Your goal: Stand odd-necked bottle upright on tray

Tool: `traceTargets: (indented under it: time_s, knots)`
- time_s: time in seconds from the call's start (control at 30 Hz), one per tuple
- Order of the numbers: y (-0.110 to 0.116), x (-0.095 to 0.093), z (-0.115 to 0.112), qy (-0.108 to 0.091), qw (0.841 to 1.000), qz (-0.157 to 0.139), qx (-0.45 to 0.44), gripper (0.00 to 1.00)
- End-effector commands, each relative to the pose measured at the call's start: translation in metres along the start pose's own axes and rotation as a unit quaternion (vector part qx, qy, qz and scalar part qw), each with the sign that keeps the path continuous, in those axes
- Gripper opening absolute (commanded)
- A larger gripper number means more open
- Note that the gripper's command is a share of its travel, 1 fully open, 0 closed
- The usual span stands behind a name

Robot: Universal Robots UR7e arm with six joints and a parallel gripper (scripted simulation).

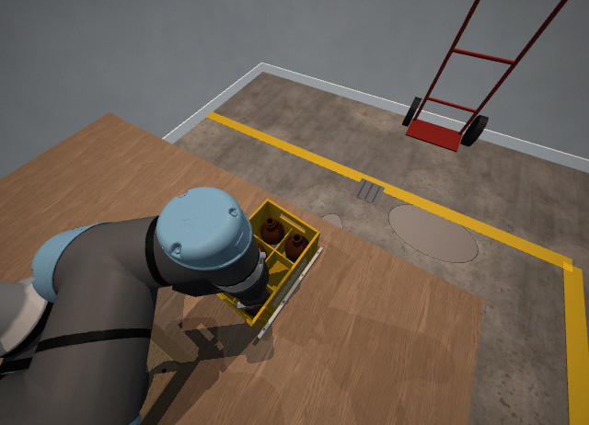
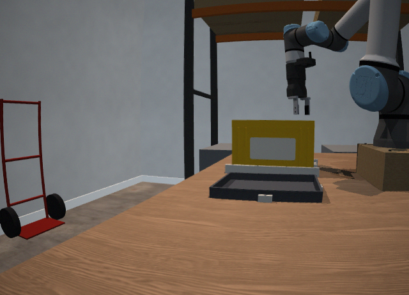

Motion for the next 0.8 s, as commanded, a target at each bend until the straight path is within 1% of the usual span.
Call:
traceTargets:
  time_s: [0.0,0.43,0.77]
  knots:
    - [0.0,-0.006,0.0,0.0,1.0,-0.001,0.0,1.0]
    - [0.001,-0.015,0.0,0.0,1.0,-0.001,0.0,1.0]
    - [0.001,-0.017,0.0,0.0,1.0,-0.001,0.0,1.0]
Point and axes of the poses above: the point where the finger pads meet when closed, its own x axis back along the fingers, its own z axis across the jaws, y = z × x, the point moved 10 cm from there along x, back along the fingers, and after that the axes turned 4 degrees about x, right-handed, at the moved point
